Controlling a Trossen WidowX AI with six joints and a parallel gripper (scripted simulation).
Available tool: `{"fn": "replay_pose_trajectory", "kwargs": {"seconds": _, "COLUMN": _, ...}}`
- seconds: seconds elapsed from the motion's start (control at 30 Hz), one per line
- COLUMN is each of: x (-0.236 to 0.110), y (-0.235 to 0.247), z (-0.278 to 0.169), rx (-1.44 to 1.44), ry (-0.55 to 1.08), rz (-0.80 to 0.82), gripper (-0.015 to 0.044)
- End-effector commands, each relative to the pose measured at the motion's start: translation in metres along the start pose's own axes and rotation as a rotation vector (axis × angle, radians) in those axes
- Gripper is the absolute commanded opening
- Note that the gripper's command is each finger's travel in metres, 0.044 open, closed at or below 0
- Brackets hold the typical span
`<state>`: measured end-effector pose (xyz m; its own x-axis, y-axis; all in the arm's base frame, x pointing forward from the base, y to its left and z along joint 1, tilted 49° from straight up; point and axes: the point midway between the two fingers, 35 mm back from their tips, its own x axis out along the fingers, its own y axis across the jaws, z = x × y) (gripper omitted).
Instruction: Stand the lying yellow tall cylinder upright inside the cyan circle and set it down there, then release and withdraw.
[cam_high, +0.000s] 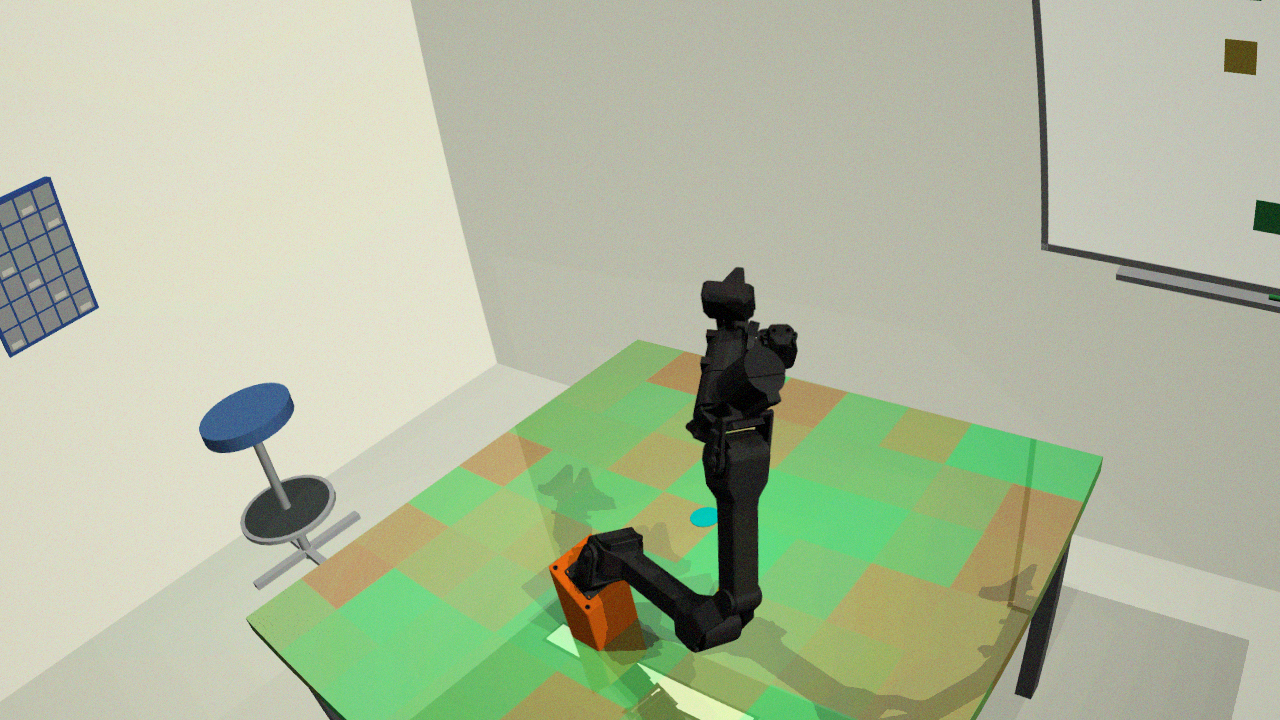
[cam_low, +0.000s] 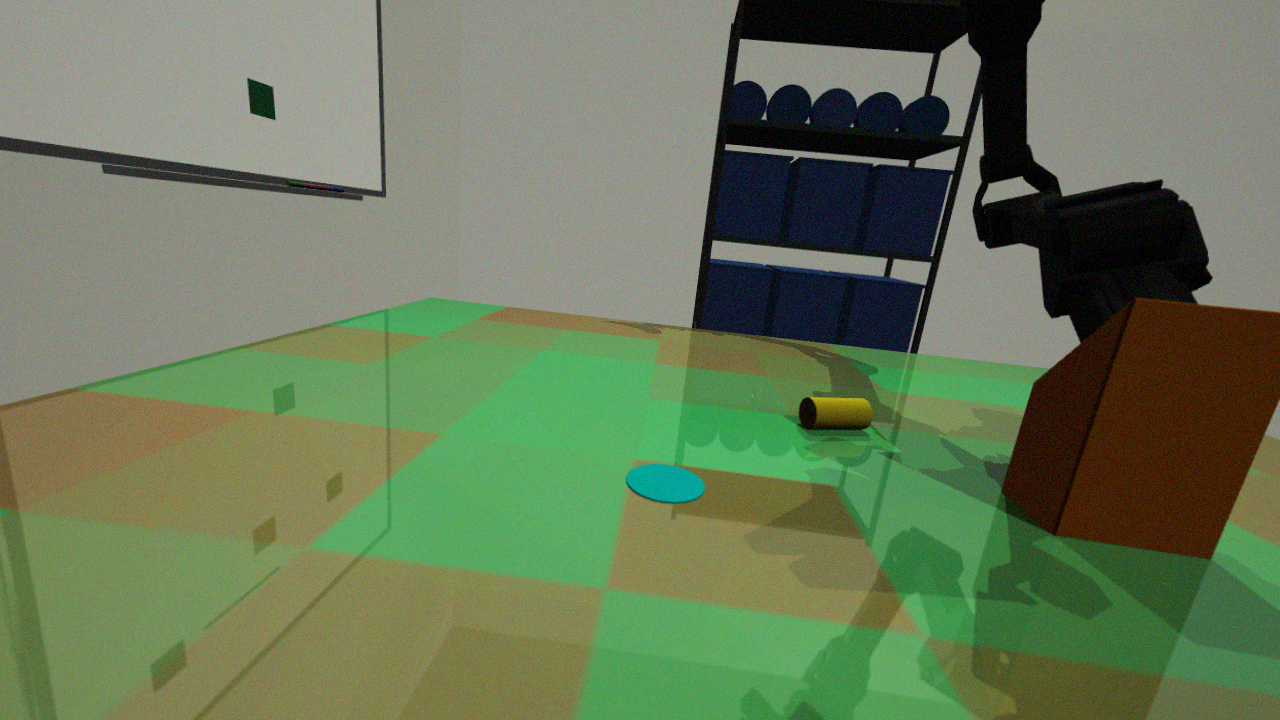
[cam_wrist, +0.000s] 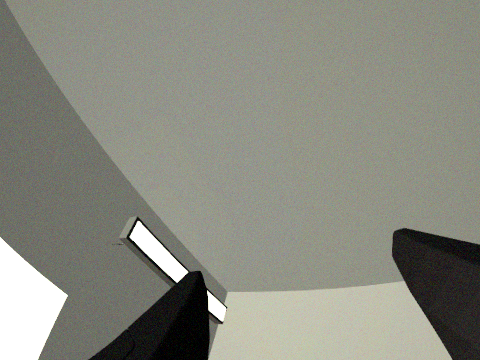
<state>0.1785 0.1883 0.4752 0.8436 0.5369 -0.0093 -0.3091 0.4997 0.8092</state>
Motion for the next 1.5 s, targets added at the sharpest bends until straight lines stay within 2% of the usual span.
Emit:
{"fn": "replay_pose_trajectory", "kwargs": {"seconds": 0.0, "x": 0.016, "y": -0.031, "z": -0.01, "rx": -0.119, "ry": 0.001, "rz": -0.124, "gripper": 0.0309}}
{"fn": "replay_pose_trajectory", "kwargs": {"seconds": 0.33, "x": 0.044, "y": -0.132, "z": -0.027, "rx": -0.446, "ry": 0.066, "rz": -0.506, "gripper": 0.0309}}
{"fn": "replay_pose_trajectory", "kwargs": {"seconds": 0.67, "x": 0.037, "y": -0.234, "z": -0.03, "rx": -0.718, "ry": 0.232, "rz": -0.887, "gripper": 0.0309}}
{"fn": "replay_pose_trajectory", "kwargs": {"seconds": 1.07, "x": -0.014, "y": -0.339, "z": -0.028, "rx": -0.944, "ry": 0.586, "rz": -1.302, "gripper": 0.0309}}
{"fn": "replay_pose_trajectory", "kwargs": {"seconds": 1.47, "x": -0.096, "y": -0.406, "z": -0.029, "rx": -1.024, "ry": 1.111, "rz": -1.602, "gripper": 0.0309}}
